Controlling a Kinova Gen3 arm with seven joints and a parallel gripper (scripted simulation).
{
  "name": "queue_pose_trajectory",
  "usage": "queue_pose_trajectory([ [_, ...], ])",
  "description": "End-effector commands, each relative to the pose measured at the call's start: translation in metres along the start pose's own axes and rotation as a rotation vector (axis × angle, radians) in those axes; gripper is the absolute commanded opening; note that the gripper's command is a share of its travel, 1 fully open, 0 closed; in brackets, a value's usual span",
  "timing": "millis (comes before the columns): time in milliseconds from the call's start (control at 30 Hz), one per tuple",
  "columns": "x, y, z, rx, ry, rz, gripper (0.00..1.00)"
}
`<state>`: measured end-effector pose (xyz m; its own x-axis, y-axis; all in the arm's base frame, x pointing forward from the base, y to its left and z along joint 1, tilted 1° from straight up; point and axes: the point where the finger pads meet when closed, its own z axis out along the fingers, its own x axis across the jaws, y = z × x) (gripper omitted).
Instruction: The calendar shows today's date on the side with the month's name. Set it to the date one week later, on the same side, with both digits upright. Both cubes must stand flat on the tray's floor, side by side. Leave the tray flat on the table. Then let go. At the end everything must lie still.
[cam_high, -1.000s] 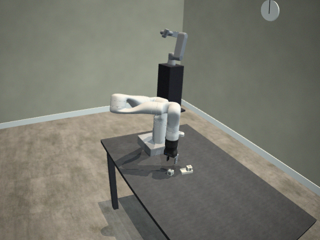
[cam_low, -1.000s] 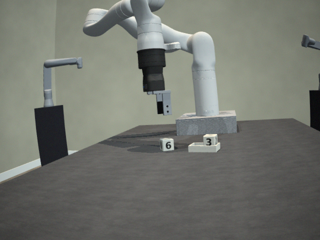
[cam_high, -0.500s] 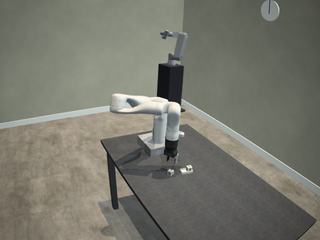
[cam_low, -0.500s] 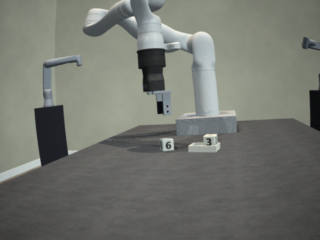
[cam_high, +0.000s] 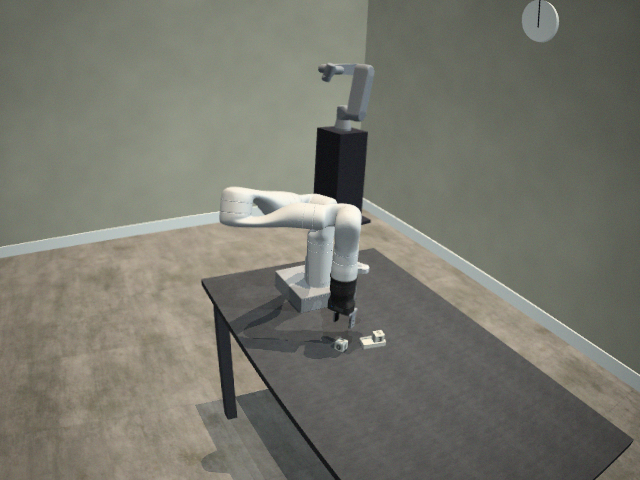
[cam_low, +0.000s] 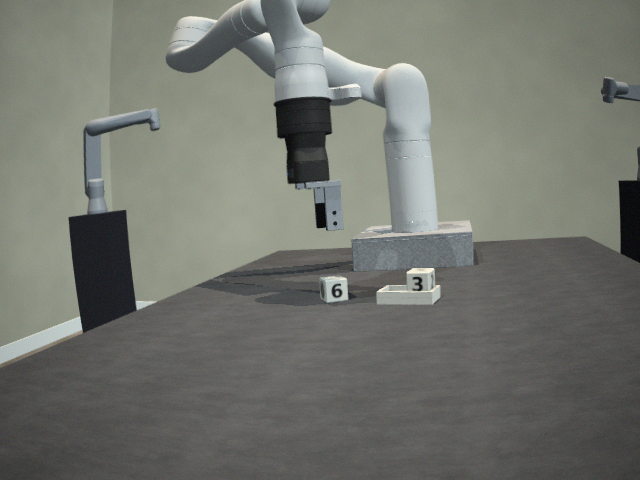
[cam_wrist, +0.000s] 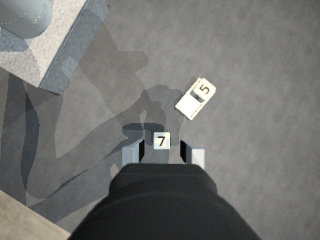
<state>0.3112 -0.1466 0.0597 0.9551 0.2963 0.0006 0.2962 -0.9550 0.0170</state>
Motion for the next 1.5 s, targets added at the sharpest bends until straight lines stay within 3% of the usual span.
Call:
queue_pose_trajectory([
  [0, 0.0002, 0.0002, -0.0006, -0.002, 0.001, 0.020, 1.00],
  [233, 0.0011, -0.0007, -0.0003, -0.003, 0.001, 0.094, 1.00],
  [733, 0.0043, -0.0033, 0.0012, -0.004, 0.004, 0.431, 1.00],
  [1233, 0.0054, -0.0026, 0.0039, -0.003, 0.005, 0.958, 1.00],
  [1467, 0.0043, -0.0015, 0.0049, -0.002, 0.004, 1.123, 1.00],
])
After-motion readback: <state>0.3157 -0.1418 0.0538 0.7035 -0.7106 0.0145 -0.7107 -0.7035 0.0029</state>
